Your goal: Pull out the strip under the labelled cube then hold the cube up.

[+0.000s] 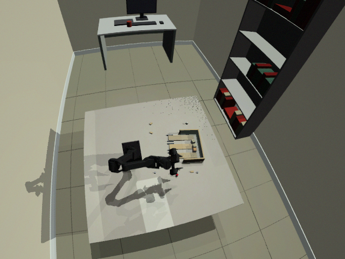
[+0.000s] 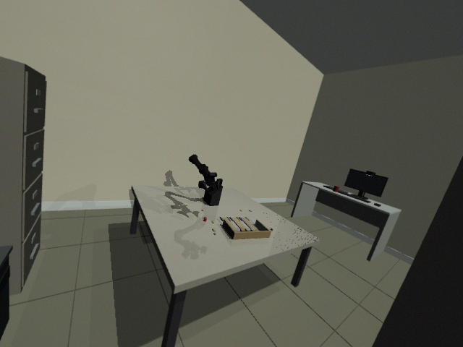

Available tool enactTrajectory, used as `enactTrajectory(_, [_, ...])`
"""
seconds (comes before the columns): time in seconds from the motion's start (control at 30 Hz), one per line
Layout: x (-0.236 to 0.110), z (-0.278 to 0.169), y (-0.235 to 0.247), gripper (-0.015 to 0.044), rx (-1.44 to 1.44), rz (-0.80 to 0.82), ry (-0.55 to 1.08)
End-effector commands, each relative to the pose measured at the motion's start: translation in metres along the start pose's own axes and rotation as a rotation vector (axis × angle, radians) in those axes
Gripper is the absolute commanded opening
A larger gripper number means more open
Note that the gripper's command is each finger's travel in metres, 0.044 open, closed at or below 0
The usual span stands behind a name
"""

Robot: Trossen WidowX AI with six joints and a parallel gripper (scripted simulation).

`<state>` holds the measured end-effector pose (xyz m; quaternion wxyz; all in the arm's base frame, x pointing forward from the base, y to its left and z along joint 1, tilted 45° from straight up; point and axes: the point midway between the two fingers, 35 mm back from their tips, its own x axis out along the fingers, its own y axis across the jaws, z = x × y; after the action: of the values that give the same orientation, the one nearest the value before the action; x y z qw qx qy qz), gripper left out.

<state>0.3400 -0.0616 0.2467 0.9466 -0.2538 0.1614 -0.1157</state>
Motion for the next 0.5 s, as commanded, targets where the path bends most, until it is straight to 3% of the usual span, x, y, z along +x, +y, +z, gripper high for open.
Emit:
enactTrajectory(0.0, [0.021,-0.027,0.064,0.0400,-0.040,0.052,0.076])
enactTrajectory(0.17, [0.023,-0.064,0.143,0.0400,-0.133,0.093,0.145])
enactTrajectory(0.33, [0.000,-0.108,0.210,0.0400,-0.267,0.106,0.180])
enactTrajectory(0.47, [-0.010,-0.123,0.226,0.0400,-0.315,0.104,0.180])
